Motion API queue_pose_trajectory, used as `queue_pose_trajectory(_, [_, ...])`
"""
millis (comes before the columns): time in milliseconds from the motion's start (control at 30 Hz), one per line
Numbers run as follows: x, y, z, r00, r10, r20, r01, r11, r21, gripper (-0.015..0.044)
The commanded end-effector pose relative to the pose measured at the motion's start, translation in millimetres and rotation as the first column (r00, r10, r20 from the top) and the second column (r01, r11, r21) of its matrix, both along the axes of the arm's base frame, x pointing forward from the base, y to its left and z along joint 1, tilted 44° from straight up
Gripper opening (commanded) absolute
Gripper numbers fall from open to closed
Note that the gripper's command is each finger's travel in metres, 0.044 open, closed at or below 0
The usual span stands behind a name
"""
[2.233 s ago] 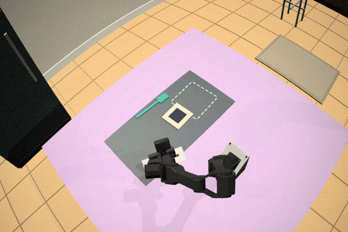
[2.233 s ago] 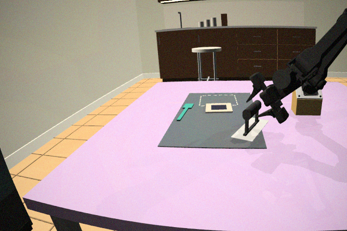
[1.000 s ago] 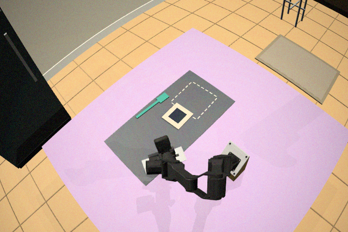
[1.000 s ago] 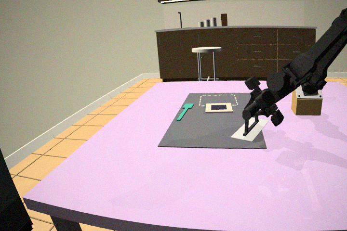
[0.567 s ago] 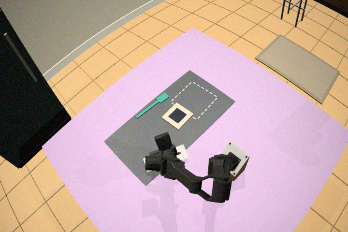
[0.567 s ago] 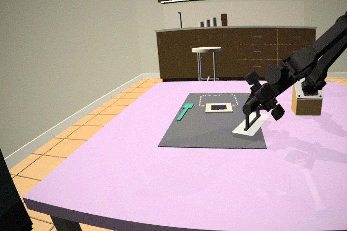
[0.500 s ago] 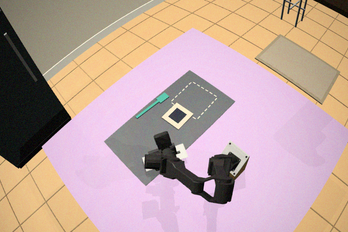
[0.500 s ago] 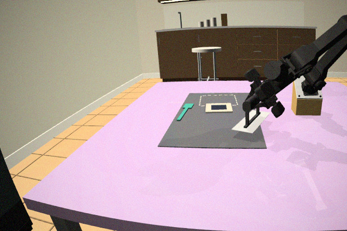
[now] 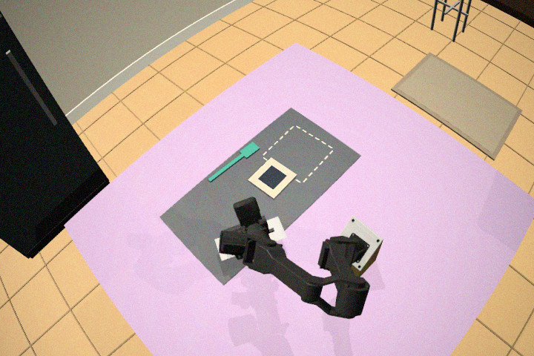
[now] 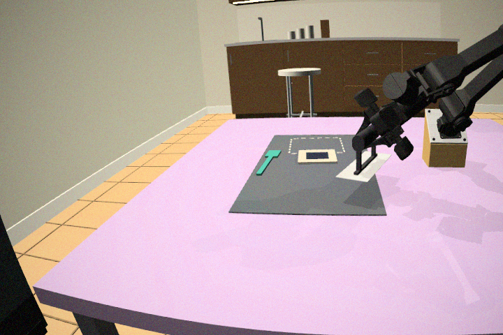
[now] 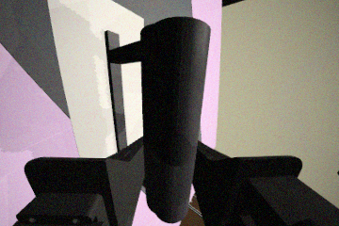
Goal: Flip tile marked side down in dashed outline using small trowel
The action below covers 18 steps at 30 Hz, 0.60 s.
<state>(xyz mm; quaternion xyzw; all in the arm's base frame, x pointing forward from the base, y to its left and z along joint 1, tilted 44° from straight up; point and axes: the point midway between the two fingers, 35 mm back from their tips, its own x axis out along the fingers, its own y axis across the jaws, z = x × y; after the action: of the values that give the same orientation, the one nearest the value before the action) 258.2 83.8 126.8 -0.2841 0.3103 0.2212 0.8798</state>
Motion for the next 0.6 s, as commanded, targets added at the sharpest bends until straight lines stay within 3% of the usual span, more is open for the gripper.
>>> queue_pose_trajectory(0, [11, 0, 4, 1.000, 0.009, 0.028, -0.009, 1.000, 0.011, 0.0000])
queue_pose_trajectory(567, [70, -6, -10, 0.988, 0.092, 0.122, -0.102, 0.992, 0.076, 0.0000])
